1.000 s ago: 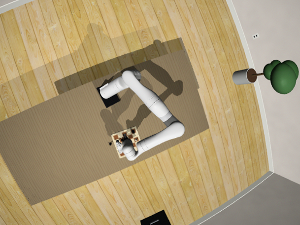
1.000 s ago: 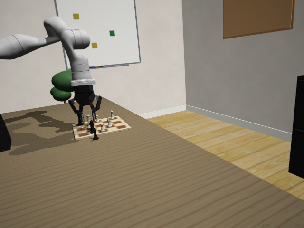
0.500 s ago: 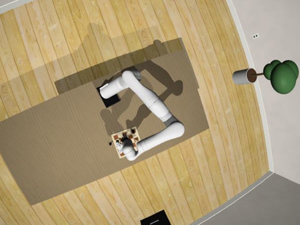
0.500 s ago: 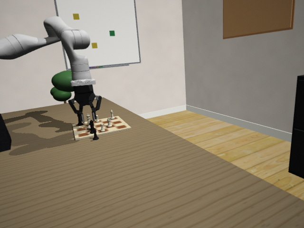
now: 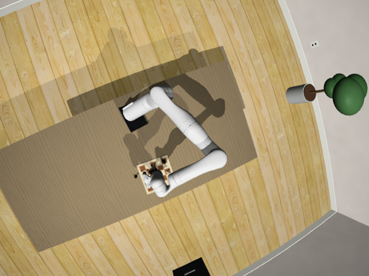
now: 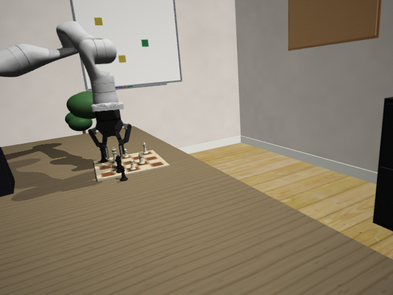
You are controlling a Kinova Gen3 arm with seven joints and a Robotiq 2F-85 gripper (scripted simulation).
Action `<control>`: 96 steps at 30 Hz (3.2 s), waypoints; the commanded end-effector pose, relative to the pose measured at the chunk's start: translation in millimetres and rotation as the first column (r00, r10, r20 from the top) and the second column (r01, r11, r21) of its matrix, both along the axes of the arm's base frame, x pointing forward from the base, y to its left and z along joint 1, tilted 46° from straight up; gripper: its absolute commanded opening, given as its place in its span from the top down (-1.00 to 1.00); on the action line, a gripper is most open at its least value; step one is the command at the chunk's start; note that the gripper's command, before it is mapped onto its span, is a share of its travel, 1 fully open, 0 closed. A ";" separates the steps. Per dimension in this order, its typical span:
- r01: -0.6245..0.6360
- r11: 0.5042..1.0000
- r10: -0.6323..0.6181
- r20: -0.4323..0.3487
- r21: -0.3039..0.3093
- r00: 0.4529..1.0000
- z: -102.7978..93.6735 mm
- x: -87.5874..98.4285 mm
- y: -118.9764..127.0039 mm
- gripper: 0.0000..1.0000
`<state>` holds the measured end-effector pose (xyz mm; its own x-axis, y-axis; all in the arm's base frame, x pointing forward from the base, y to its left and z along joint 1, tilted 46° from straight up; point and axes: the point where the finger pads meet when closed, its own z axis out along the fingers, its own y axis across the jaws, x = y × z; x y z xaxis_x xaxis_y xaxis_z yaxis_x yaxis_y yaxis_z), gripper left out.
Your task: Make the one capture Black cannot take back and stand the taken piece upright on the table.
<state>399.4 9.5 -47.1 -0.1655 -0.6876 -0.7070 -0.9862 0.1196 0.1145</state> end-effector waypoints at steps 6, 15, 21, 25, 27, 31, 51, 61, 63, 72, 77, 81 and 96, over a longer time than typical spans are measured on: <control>0.001 1.000 -0.001 0.001 -0.001 1.000 0.4 0.4 -0.8 1.00; 0.001 1.000 -0.001 0.001 -0.001 1.000 0.4 0.4 -0.8 1.00; 0.001 1.000 -0.001 0.001 -0.001 1.000 0.4 0.4 -0.8 1.00; 0.001 1.000 -0.001 0.001 -0.001 1.000 0.4 0.4 -0.8 1.00; 0.001 1.000 -0.001 0.001 -0.001 1.000 0.4 0.4 -0.8 1.00; 0.001 1.000 -0.001 0.001 -0.001 1.000 0.4 0.4 -0.8 1.00; 0.001 1.000 -0.001 0.001 -0.001 1.000 49.6 -0.1 -51.3 1.00; 0.001 1.000 -0.001 0.001 -0.001 1.000 70.2 -0.3 -72.3 1.00; 0.001 1.000 -0.001 0.001 -0.001 1.000 70.2 -0.3 -72.4 1.00; -0.001 1.000 0.001 0.003 0.000 1.000 72.4 -13.1 -70.5 1.00; -0.004 1.000 0.004 0.006 0.001 1.000 75.6 -30.1 -67.2 1.00; -0.005 1.000 0.005 0.006 0.001 1.000 76.1 -32.6 -66.6 1.00; -0.004 1.000 0.004 0.006 0.000 1.000 73.8 -32.6 -64.4 1.00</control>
<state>367.0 -55.7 27.4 -0.1577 -0.6880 -0.7084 -0.9875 0.1151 0.1081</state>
